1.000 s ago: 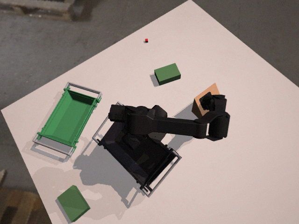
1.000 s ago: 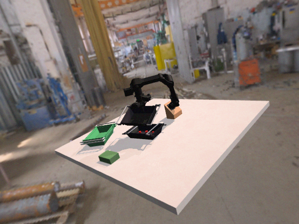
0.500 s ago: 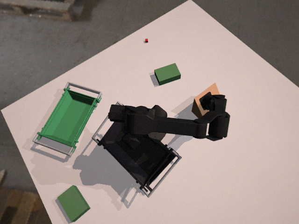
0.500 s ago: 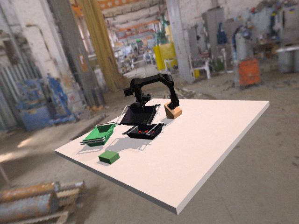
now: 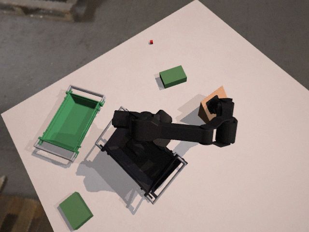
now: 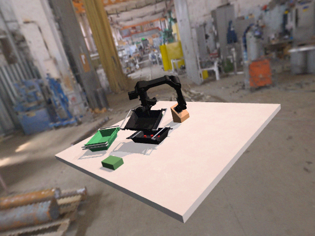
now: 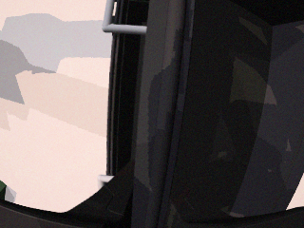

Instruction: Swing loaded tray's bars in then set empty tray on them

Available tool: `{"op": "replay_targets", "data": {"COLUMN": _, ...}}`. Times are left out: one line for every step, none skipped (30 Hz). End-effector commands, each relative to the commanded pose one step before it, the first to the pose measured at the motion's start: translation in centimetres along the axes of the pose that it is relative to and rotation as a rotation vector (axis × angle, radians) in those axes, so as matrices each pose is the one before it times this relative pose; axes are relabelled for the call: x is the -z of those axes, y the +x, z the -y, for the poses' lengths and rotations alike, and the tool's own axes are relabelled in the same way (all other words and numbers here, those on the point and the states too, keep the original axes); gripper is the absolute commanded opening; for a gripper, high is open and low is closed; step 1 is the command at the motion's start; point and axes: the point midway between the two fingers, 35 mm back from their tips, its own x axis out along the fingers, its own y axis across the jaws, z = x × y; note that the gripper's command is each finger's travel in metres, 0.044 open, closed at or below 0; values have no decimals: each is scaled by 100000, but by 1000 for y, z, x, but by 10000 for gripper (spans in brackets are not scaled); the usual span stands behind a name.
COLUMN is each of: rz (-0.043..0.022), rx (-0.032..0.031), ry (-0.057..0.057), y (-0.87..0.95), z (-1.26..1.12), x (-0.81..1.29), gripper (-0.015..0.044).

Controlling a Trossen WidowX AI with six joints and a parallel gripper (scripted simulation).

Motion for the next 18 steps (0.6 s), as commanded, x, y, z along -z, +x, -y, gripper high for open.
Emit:
{"op": "replay_targets", "data": {"rz": 12, "rx": 2359, "ry": 648, "y": 248, "z": 108, "x": 79, "gripper": 0}}
{"op": "replay_targets", "data": {"rz": -1, "rx": 1, "ry": -7, "y": 155, "z": 4, "x": 4, "gripper": 0}}
{"op": "replay_targets", "data": {"rz": 0, "rx": 1, "ry": -7, "y": 155, "z": 3, "x": 3, "gripper": 0}}
{"op": "replay_targets", "data": {"rz": 1, "rx": 1, "ry": -7, "y": 155, "z": 2, "x": 3, "gripper": 0}}
{"op": "replay_targets", "data": {"rz": 1, "rx": 1, "ry": -8, "y": 155, "z": 2, "x": 3, "gripper": 0}}
{"op": "replay_targets", "data": {"rz": 2, "rx": 1, "ry": -8, "y": 155, "z": 1, "x": 3, "gripper": 0}}
{"op": "replay_targets", "data": {"rz": 3, "rx": 1, "ry": -8, "y": 155, "z": 0, "x": 3, "gripper": 0}}
{"op": "replay_targets", "data": {"rz": 4, "rx": 1, "ry": -8, "y": 155, "z": 0, "x": 3, "gripper": 0}}
{"op": "replay_targets", "data": {"rz": 4, "rx": 1, "ry": -8, "y": 155, "z": -1, "x": 3, "gripper": 0}}
{"op": "replay_targets", "data": {"rz": 5, "rx": 1, "ry": -8, "y": 155, "z": -2, "x": 3, "gripper": 0}}
{"op": "replay_targets", "data": {"rz": 6, "rx": 1, "ry": -8, "y": 155, "z": -3, "x": 3, "gripper": 0}}
{"op": "replay_targets", "data": {"rz": 7, "rx": 1, "ry": -9, "y": 155, "z": -4, "x": 3, "gripper": 0}}
{"op": "replay_targets", "data": {"rz": 7, "rx": 1, "ry": -9, "y": 155, "z": -5, "x": 2, "gripper": 0}}
{"op": "replay_targets", "data": {"rz": 8, "rx": 1, "ry": -9, "y": 155, "z": -6, "x": 2, "gripper": 0}}
{"op": "replay_targets", "data": {"rz": 9, "rx": 1, "ry": -9, "y": 155, "z": -7, "x": 2, "gripper": 0}}
{"op": "replay_targets", "data": {"rz": 9, "rx": 1, "ry": -9, "y": 154, "z": -9, "x": 2, "gripper": 0}}
{"op": "replay_targets", "data": {"rz": 10, "rx": 0, "ry": -9, "y": 154, "z": -10, "x": 1, "gripper": 0}}
{"op": "replay_targets", "data": {"rz": 11, "rx": 0, "ry": -9, "y": 154, "z": -12, "x": 1, "gripper": 0}}
